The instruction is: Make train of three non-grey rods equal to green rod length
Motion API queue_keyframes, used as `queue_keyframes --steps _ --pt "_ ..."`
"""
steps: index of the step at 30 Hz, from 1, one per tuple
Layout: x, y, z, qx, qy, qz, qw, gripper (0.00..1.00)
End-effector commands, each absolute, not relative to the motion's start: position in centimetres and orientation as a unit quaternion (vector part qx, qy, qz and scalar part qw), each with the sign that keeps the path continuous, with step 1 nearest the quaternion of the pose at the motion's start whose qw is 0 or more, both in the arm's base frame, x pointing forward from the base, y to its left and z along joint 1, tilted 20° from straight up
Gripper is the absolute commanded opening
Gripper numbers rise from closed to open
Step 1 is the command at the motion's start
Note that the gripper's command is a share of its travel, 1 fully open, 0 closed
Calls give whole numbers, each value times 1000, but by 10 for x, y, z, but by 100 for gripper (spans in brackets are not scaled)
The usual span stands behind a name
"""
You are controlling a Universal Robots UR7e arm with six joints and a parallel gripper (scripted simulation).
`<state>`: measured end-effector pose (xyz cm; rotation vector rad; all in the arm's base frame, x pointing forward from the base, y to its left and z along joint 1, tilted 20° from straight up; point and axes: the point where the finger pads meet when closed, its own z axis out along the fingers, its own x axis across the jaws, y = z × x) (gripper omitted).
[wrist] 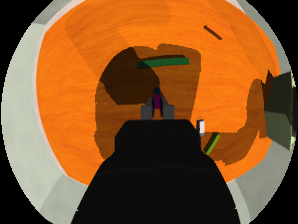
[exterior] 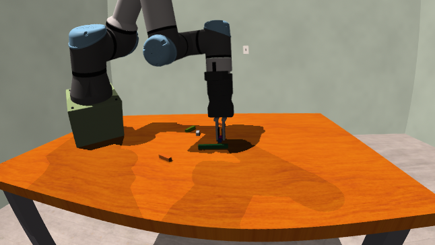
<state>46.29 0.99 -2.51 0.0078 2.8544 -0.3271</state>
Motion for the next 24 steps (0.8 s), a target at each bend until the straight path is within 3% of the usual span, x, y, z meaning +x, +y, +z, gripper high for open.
queue_keyframes --steps 1,12,13,17,21,23,24 --pt "463 10 -25 3 984 -113 134 24" --pt "463 10 -25 3 984 -113 134 24" --pt "463 10 -25 3 984 -113 134 30" --pt "463 10 -25 3 984 -113 134 30" --pt "463 10 -25 3 984 -113 134 42" --pt "463 10 -25 3 984 -113 134 42" --pt "463 10 -25 3 984 -113 134 48"
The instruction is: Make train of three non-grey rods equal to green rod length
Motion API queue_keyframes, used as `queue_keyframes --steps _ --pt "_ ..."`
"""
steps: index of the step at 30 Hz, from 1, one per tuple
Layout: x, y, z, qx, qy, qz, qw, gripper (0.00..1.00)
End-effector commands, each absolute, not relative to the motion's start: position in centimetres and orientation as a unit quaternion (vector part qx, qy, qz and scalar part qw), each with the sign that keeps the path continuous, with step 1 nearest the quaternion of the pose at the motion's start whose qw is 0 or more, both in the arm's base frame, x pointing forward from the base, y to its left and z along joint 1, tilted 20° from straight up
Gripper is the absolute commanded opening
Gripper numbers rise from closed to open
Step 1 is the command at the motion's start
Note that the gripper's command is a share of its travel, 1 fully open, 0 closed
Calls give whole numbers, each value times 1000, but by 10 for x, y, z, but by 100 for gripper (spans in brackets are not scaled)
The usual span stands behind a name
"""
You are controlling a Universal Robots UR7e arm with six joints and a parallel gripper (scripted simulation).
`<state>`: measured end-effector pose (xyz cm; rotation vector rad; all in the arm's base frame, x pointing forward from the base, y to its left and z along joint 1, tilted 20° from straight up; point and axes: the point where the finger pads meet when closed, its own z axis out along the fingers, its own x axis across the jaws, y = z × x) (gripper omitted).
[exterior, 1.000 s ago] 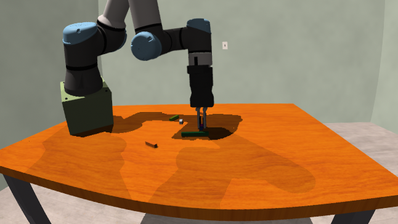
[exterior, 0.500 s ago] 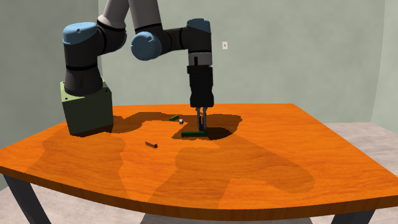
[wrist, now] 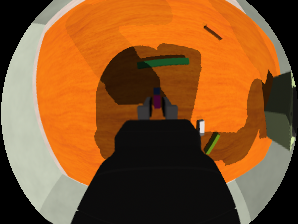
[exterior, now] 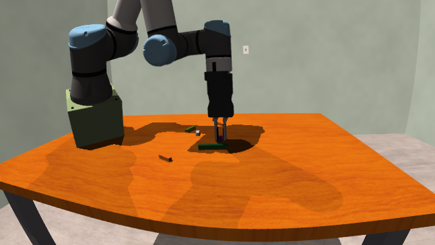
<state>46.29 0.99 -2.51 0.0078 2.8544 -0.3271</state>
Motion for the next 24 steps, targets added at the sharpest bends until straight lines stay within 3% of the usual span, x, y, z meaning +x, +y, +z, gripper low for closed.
queue_keyframes --steps 1,3,24 --pt "463 10 -25 3 984 -113 134 48" --pt "463 10 -25 3 984 -113 134 54" --pt "460 13 -12 3 984 -113 134 54"
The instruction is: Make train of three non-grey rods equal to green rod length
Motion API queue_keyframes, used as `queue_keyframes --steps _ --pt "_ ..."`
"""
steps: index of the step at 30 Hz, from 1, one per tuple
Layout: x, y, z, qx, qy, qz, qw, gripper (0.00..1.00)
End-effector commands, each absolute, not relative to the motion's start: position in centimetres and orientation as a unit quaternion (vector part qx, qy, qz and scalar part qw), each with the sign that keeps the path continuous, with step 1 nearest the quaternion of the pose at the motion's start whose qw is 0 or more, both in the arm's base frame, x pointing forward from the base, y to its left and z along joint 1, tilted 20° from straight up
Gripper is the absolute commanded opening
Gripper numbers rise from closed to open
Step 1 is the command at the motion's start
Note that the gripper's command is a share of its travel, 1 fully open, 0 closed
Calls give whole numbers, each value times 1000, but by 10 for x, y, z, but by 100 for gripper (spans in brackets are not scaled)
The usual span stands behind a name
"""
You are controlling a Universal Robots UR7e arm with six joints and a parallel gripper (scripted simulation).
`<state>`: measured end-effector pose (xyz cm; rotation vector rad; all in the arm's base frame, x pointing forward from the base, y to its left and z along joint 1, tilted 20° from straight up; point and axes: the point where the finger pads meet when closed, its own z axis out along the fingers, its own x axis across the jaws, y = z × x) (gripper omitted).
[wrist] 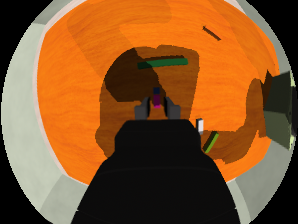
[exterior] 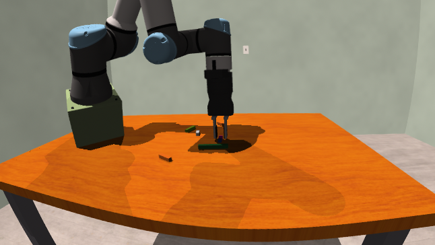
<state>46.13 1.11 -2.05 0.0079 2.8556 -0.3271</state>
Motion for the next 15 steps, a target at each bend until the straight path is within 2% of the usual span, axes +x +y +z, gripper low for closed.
queue_keyframes --steps 1,15 --pt "460 13 -12 3 984 -113 134 54" --pt "446 25 36 3 984 -113 134 54"
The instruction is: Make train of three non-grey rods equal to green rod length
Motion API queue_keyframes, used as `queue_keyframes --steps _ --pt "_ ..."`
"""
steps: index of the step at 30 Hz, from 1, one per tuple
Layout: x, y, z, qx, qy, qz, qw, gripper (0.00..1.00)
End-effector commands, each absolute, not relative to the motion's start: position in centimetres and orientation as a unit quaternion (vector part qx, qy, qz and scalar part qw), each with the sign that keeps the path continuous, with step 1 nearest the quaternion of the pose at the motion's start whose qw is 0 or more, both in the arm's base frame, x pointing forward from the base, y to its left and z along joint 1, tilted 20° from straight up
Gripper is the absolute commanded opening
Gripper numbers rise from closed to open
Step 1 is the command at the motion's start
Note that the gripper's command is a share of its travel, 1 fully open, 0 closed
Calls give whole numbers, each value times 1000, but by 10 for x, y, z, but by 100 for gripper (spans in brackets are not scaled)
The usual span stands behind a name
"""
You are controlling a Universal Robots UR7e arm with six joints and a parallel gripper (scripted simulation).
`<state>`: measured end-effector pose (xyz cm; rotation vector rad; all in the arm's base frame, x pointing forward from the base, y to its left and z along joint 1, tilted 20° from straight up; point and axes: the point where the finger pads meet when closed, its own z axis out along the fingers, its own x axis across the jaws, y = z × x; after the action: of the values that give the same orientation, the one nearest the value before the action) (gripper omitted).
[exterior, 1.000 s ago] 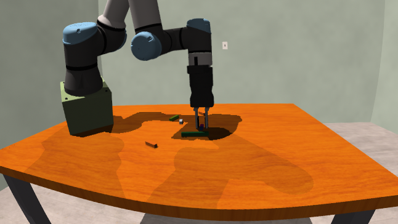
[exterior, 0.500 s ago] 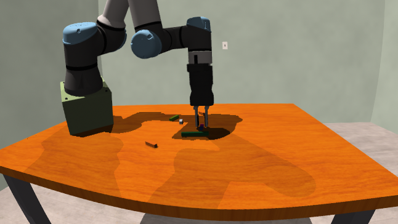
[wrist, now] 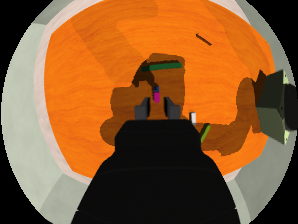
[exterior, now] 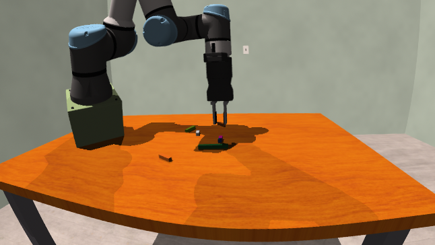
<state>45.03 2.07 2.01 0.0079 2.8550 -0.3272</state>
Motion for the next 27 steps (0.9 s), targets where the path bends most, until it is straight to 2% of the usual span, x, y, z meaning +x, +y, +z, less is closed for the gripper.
queue_keyframes --steps 1,16,17,27 --pt "445 25 40 3 984 -113 134 54" --pt "439 30 60 3 984 -113 134 54" --pt "439 30 60 3 984 -113 134 100" --pt "439 30 60 3 984 -113 134 100"
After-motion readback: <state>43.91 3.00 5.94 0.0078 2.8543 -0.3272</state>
